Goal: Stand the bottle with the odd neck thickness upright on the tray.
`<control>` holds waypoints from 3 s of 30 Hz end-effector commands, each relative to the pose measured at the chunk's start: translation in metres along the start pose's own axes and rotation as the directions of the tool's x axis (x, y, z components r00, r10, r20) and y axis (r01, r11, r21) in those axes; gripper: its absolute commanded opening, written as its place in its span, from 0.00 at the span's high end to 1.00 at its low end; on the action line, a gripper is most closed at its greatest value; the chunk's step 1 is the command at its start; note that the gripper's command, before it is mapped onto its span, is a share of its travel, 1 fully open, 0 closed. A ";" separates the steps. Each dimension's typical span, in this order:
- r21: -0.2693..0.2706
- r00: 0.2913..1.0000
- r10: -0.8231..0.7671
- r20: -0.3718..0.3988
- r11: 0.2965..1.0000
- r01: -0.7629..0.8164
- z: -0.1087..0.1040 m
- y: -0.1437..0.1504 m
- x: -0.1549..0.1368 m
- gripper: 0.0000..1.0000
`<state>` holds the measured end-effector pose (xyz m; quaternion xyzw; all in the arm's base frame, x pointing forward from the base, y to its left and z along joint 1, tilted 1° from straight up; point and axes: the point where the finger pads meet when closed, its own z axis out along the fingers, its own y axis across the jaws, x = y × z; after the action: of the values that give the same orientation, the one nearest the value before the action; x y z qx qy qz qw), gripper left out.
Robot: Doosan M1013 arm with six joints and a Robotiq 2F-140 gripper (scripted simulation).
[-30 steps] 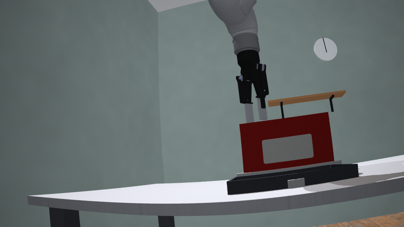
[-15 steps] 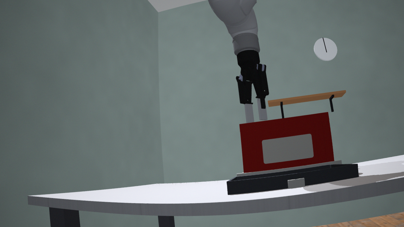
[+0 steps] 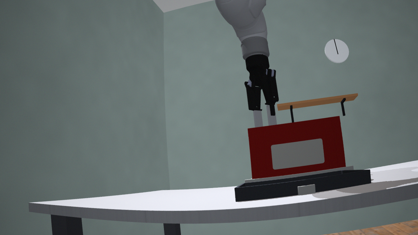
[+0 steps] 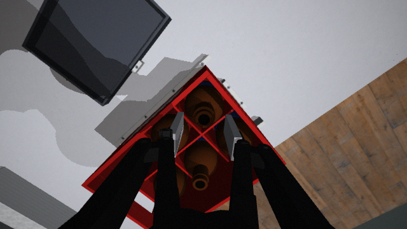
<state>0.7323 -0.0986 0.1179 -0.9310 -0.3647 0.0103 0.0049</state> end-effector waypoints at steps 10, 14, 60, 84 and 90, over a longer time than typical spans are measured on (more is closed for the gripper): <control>0.000 1.000 0.000 0.000 1.000 0.000 0.014 0.000 0.000 0.62; 0.000 1.000 0.000 0.000 1.000 0.000 0.018 0.000 0.000 0.62; 0.000 1.000 0.000 0.000 1.000 0.000 0.031 0.000 0.000 0.62; 0.000 1.000 0.000 0.000 1.000 0.000 0.031 0.000 0.000 1.00; 0.000 1.000 0.000 0.000 1.000 0.000 0.031 0.000 0.000 1.00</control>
<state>0.7317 -0.0985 0.0870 -0.9310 -0.3647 0.0102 0.0048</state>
